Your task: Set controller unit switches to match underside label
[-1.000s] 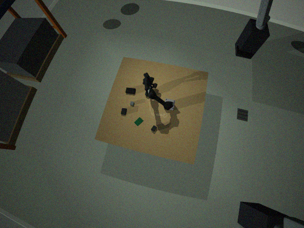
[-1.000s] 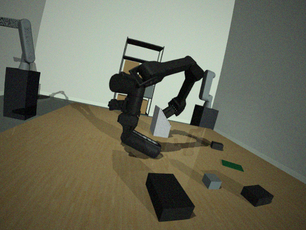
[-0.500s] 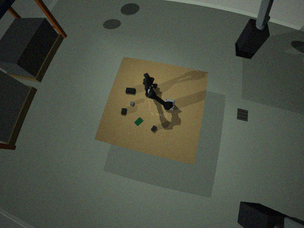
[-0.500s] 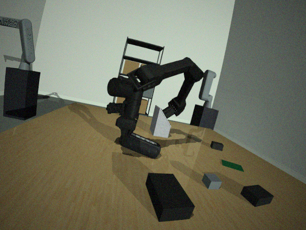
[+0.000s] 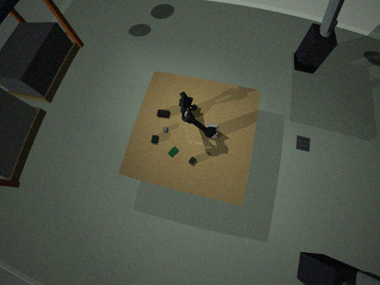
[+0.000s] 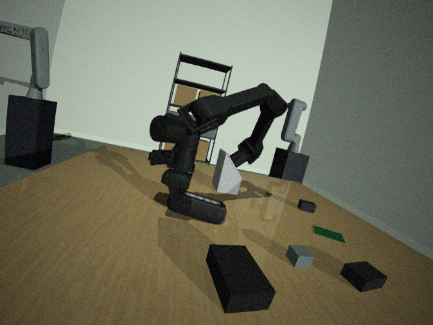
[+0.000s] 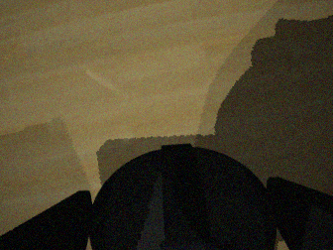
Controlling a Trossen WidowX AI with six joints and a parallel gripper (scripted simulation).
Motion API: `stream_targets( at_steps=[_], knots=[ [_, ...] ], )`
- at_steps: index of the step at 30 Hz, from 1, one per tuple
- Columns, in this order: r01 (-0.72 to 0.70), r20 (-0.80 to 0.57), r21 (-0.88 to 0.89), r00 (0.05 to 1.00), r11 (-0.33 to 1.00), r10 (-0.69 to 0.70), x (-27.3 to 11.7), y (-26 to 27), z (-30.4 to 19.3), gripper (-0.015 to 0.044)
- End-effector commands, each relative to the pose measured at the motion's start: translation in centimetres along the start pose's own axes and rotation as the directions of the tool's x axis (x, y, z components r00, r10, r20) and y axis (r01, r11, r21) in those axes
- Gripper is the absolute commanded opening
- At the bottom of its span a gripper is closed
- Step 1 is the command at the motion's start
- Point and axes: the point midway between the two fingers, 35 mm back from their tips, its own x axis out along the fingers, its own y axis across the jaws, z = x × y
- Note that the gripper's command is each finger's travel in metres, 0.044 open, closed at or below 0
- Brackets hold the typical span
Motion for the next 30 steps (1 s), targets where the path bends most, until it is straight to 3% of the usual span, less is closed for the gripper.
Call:
stream_targets(
  at_steps=[1,20,24,30],
  knots=[
    [0.002,-0.012,0.006,1.000,1.000,-0.002,0.52,-0.05,-0.24,0.0338],
    [0.001,-0.004,0.002,1.000,1.000,-0.001,1.06,-0.03,0.06,0.0338],
    [0.002,-0.001,0.001,1.000,1.000,-0.002,1.09,-0.04,0.13,0.0440],
    [0.002,-0.001,0.001,1.000,1.000,-0.002,1.09,-0.04,0.13,0.0440]
  ],
)
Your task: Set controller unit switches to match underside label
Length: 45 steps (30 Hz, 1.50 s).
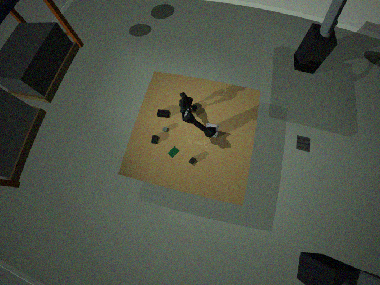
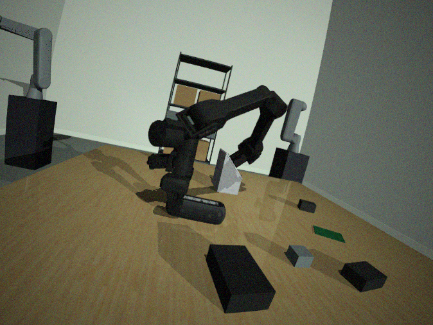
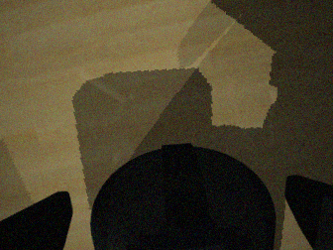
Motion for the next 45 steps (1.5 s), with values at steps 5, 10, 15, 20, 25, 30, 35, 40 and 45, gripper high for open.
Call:
stream_targets(
  at_steps=[5,10,15,20,25,30,35,40,45],
  knots=[
    [0.000,0.000,0.000,1.000,1.000,0.000,-1.3,0.1,-1.7,0.0440],
    [0.001,-0.002,0.001,1.000,1.000,-0.001,-4.0,0.0,-6.0,0.0440],
    [0.001,-0.002,0.001,1.000,1.000,-0.001,-4.0,0.0,-6.0,0.0440],
    [0.001,-0.002,0.001,1.000,1.000,-0.001,-4.0,0.0,-6.0,0.0440],
    [0.001,-0.002,0.001,1.000,1.000,-0.001,-4.0,0.0,-6.0,0.0440],
    [0.001,-0.002,0.001,1.000,1.000,-0.001,-4.0,0.0,-6.0,0.0440],
    [-0.001,-0.003,-0.014,1.000,1.000,0.001,-4.0,0.0,-6.0,0.0387],
    [-0.068,-0.014,-0.397,0.998,0.915,0.068,-4.9,-0.7,-5.7,0.0256],
    [-0.111,-0.024,-0.762,0.989,0.638,0.144,-5.9,-1.7,-5.4,0.0125]
  ],
)
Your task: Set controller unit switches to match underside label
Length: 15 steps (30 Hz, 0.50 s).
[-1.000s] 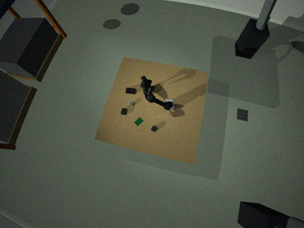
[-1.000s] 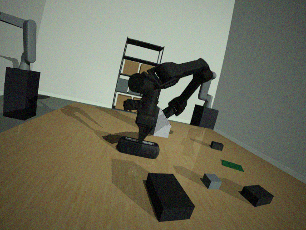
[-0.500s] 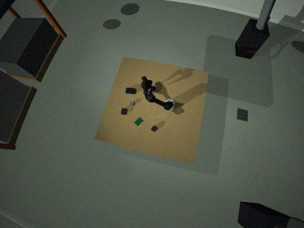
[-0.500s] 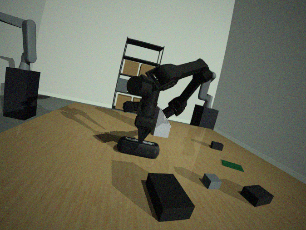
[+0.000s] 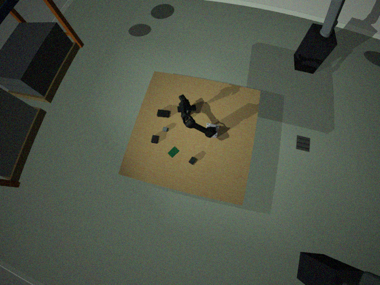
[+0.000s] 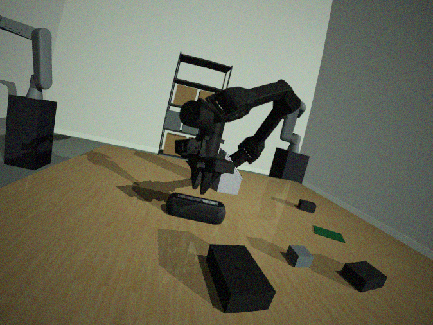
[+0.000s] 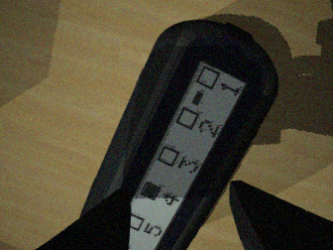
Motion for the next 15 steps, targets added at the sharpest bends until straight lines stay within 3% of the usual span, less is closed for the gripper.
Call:
stream_targets(
  at_steps=[1,5,8,15],
  knots=[
    [-0.060,0.023,-0.438,0.997,0.897,0.078,-1.0,-0.9,-0.4,0.0099],
    [-0.056,0.048,-0.733,0.990,0.678,0.134,-1.8,-1.6,-0.7,0.0000],
    [-0.031,0.063,-0.860,0.984,0.509,0.166,-2.2,-2.0,-0.9,0.0000],
    [-0.028,0.064,-0.868,0.984,0.496,0.168,-2.2,-2.1,-0.9,0.0000]
  ],
)
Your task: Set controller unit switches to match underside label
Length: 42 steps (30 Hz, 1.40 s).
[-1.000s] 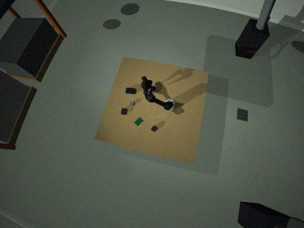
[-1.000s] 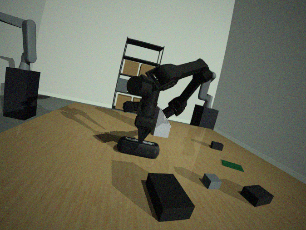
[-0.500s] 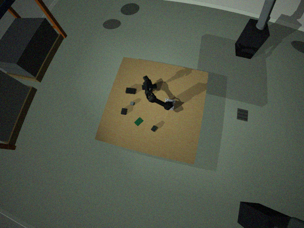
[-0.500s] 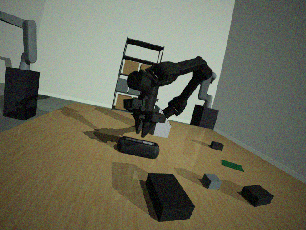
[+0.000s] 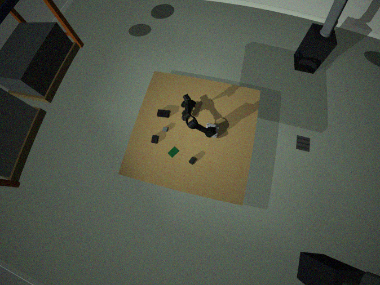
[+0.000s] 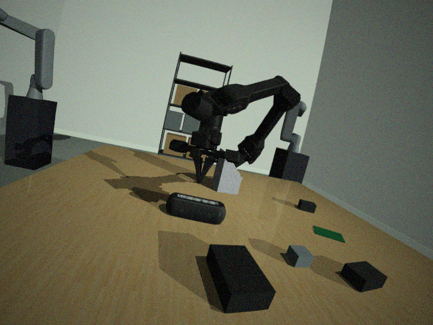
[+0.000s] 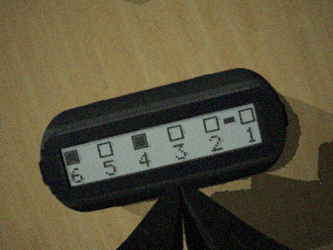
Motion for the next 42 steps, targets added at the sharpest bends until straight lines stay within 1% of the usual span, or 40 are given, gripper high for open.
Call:
stream_targets(
  at_steps=[1,20,22,23,26,28,31,34,37,38,39,42],
  knots=[
    [-0.012,0.028,-0.160,0.999,0.987,0.017,-0.4,0.1,-0.6,0.0000],
    [-0.012,0.028,-0.160,0.999,0.987,0.017,-0.4,0.1,-0.6,0.0000],
    [-0.012,0.026,-0.145,1.000,0.989,0.015,-0.4,0.0,-0.5,0.0052],
    [-0.010,0.019,-0.098,1.000,0.995,0.012,-0.3,-0.1,-0.4,0.0079],
    [0.012,-0.023,0.176,1.000,0.984,-0.008,0.0,-1.0,0.5,0.0158],
    [0.037,-0.053,0.363,0.998,0.931,-0.019,0.1,-1.6,1.0,0.0210],
    [0.089,-0.100,0.612,0.994,0.786,-0.034,0.4,-2.5,1.7,0.0289],
    [0.147,-0.149,0.807,0.988,0.573,-0.043,0.6,-3.2,2.4,0.0368],
    [0.204,-0.198,0.928,0.979,0.311,-0.051,0.8,-3.9,2.9,0.0440],
    [0.218,-0.211,0.947,0.976,0.237,-0.053,0.9,-4.1,3.1,0.0440],
    [0.226,-0.219,0.955,0.974,0.192,-0.054,0.9,-4.2,3.1,0.0440],
    [0.228,-0.222,0.957,0.974,0.177,-0.055,0.9,-4.2,3.2,0.0440]
  ],
)
